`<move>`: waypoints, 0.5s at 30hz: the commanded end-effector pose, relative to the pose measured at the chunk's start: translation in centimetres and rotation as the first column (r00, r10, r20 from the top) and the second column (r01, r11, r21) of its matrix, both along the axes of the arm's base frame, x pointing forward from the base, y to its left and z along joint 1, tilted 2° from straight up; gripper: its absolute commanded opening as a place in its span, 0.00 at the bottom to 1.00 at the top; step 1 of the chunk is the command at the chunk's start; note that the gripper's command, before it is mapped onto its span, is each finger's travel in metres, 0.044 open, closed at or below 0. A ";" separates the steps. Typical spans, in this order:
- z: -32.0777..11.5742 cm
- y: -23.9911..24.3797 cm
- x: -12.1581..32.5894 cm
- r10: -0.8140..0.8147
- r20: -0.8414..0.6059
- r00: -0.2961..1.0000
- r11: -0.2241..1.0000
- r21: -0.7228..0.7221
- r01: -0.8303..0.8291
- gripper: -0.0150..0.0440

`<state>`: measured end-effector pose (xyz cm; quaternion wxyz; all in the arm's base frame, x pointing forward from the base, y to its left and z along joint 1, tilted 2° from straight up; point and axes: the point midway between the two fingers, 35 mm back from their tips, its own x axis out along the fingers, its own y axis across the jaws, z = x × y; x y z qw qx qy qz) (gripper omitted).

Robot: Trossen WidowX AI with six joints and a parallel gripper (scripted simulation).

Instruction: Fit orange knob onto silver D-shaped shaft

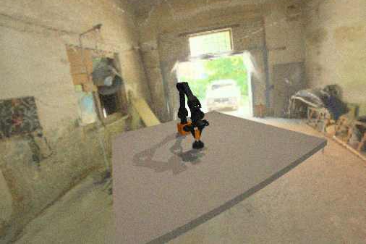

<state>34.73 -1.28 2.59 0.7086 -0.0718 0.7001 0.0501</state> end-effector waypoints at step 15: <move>-0.3 -0.1 0.3 -0.020 0.006 1.000 1.000 -0.002 0.020 0.25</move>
